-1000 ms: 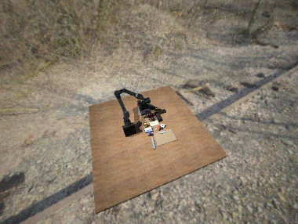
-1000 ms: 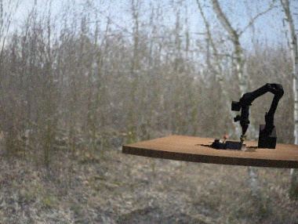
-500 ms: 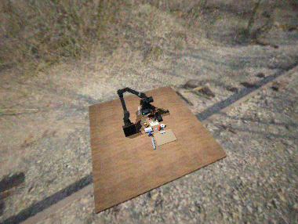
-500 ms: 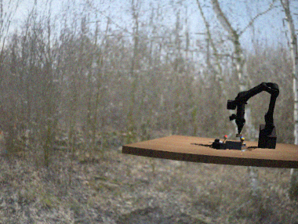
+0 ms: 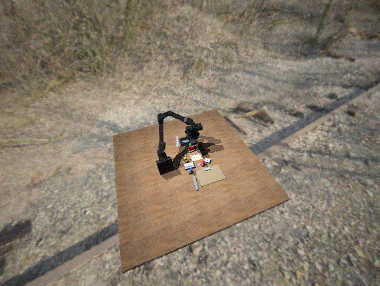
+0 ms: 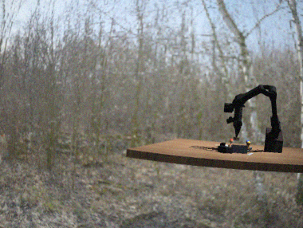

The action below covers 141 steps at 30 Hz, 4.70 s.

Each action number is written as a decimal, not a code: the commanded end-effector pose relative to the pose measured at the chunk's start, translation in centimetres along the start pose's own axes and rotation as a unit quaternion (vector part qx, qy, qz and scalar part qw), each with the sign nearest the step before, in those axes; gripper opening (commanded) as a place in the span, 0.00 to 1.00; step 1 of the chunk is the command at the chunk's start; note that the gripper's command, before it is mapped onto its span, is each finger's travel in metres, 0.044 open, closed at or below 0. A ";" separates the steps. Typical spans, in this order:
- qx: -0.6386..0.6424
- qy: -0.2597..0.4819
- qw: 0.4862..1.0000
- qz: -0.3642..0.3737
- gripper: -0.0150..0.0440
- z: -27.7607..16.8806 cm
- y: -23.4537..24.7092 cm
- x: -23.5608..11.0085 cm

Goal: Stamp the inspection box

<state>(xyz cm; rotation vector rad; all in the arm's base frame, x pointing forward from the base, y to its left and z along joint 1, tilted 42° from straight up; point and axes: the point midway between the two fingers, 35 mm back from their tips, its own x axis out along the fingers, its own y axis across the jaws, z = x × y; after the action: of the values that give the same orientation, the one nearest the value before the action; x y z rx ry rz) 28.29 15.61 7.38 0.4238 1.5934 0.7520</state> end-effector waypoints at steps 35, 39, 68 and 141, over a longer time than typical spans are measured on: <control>-0.002 -0.003 1.000 0.000 0.25 1.3 -0.5 1.8; -0.002 -0.003 1.000 0.000 0.25 1.4 -0.5 2.0; -0.002 -0.003 1.000 0.001 0.25 1.3 -0.5 4.0; -0.009 -0.002 1.000 0.002 0.25 1.3 -0.5 5.9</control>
<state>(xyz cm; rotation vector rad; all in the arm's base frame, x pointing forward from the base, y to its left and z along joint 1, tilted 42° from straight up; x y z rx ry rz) 28.64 19.17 2.84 0.4135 1.5797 0.7665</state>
